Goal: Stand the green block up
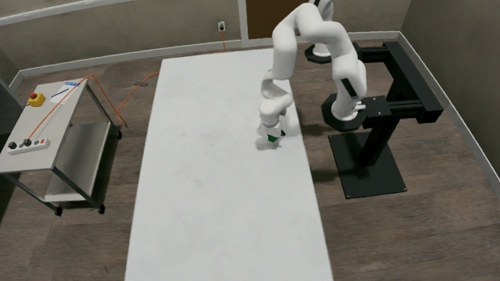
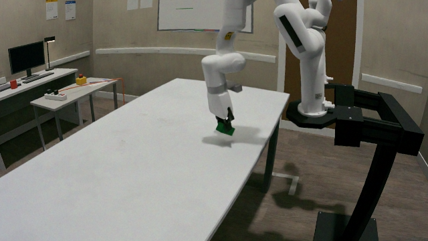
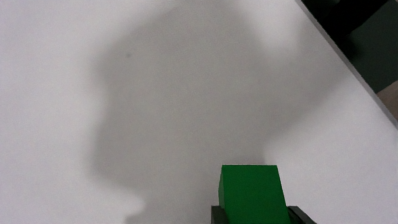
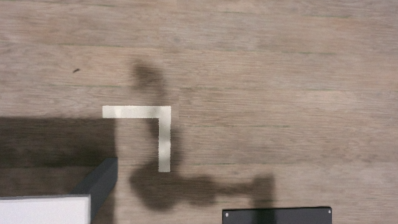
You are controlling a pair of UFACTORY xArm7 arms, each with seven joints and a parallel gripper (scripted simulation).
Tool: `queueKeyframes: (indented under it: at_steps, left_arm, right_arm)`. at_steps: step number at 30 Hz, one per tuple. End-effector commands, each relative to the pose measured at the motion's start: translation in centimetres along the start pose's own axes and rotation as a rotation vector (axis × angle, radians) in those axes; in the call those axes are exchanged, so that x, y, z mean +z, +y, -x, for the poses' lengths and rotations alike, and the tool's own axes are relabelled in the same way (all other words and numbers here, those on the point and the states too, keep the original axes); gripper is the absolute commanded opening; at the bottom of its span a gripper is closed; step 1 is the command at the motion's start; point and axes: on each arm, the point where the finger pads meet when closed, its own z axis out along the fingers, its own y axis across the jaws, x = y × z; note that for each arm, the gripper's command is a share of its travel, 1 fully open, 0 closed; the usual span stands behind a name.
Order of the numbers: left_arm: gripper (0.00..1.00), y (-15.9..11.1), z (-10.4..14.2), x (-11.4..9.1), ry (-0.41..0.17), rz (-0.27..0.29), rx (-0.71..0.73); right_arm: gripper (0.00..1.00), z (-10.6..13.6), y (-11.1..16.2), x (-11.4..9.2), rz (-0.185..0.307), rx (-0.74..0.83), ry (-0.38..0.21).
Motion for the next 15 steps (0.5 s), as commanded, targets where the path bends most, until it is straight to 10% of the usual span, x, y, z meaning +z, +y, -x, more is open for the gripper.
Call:
queueKeyframes:
  at_steps: [1, 6, 15]
  left_arm:
    - [0.34, -0.14, -0.02, 0.0, -0.023, -0.003, -0.002]
    - [0.34, -0.15, -0.04, 0.03, -0.038, -0.002, -0.003]
    - [0.34, -0.13, -0.25, 0.12, -0.231, 0.0, -0.004]
  right_arm:
    - [1.0, -0.12, 0.0, -0.18, -0.001, 0.001, 0.005]
    - [1.0, -0.12, 0.0, -0.18, -0.001, 0.001, 0.005]
    - [1.0, -0.12, 0.0, -0.18, -0.001, 0.001, 0.005]
